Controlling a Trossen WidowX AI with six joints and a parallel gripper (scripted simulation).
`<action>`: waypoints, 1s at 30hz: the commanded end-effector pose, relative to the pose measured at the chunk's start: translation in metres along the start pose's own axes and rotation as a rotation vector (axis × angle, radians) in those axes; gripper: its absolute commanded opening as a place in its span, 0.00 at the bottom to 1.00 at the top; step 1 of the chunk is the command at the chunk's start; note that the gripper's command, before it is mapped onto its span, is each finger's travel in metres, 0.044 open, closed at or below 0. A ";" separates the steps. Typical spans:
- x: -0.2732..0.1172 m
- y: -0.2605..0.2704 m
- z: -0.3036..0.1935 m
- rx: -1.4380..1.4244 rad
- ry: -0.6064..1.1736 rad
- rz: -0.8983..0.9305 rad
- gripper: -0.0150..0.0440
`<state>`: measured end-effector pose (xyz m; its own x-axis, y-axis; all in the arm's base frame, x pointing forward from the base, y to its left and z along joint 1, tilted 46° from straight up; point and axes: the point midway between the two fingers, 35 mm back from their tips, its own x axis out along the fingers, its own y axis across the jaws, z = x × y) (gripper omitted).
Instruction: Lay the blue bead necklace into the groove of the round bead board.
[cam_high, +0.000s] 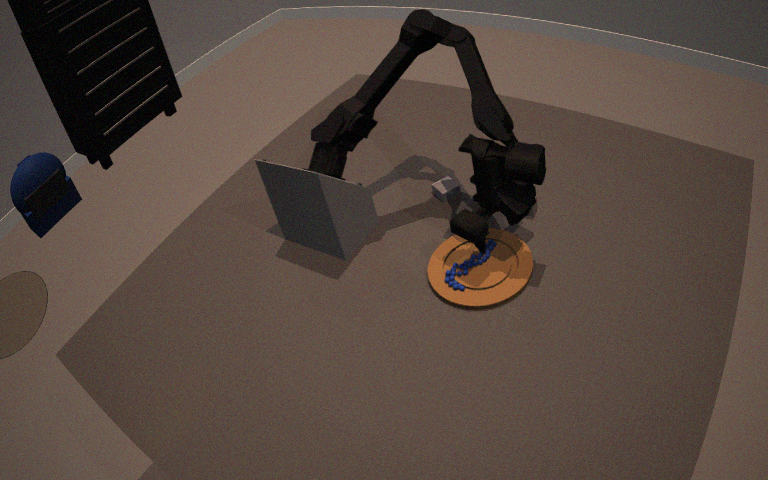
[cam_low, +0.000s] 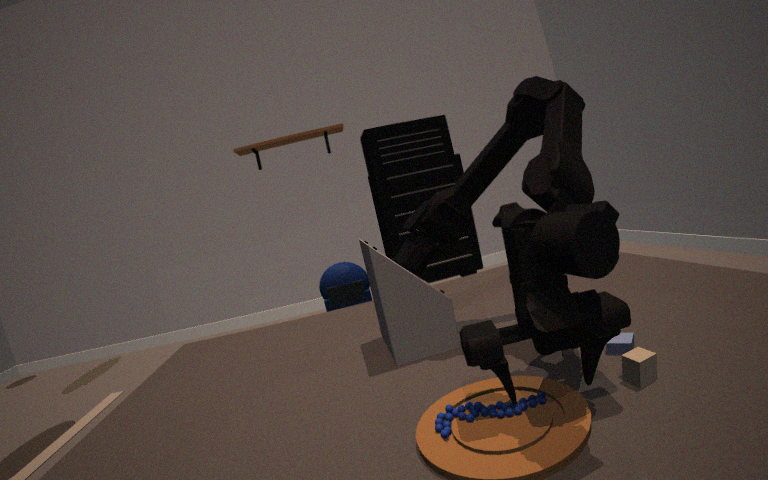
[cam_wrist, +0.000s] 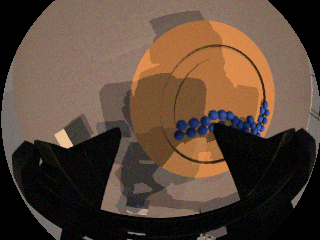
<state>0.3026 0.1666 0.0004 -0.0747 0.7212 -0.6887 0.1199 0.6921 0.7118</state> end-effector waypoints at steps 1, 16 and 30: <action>0.000 0.000 0.000 -0.003 0.001 -0.001 1.00; 0.000 0.000 0.000 -0.003 0.001 -0.001 1.00; -0.009 -0.038 0.016 0.025 -0.012 -0.036 0.89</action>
<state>0.3102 0.1460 -0.0163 -0.0731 0.6993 -0.7110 0.1282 0.7136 0.6887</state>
